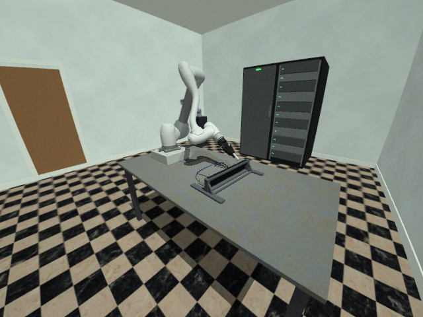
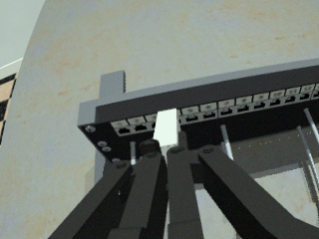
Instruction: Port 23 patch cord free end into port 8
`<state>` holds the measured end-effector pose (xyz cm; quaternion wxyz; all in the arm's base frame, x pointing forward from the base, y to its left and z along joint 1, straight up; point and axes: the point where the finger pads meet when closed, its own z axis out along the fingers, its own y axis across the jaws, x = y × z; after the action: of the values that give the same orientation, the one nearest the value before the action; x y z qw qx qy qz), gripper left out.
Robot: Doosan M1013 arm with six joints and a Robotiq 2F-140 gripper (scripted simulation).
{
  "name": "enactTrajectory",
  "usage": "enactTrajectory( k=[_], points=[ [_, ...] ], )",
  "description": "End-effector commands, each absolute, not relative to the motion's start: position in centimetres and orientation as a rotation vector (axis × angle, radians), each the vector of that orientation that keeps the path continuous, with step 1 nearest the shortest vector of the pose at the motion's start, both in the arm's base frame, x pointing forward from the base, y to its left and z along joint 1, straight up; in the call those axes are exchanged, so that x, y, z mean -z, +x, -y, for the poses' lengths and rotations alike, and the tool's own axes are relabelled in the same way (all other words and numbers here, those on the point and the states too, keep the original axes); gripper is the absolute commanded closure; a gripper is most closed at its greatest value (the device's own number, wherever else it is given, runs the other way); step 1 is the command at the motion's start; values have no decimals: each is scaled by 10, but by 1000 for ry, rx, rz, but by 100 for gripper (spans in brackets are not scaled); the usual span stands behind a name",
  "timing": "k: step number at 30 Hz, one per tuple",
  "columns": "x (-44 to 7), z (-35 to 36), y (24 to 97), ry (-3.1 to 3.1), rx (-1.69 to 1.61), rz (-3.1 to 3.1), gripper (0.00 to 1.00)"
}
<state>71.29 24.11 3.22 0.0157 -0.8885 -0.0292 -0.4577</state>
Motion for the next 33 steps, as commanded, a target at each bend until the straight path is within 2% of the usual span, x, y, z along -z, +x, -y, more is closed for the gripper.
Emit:
enactTrajectory(
  k=[1,22,33],
  points=[
    [-32,-241,713,-2764,1424,91,100],
    [-35,-241,709,-2764,1424,91,100],
    [-80,-237,647,-2764,1424,91,100]
  ],
)
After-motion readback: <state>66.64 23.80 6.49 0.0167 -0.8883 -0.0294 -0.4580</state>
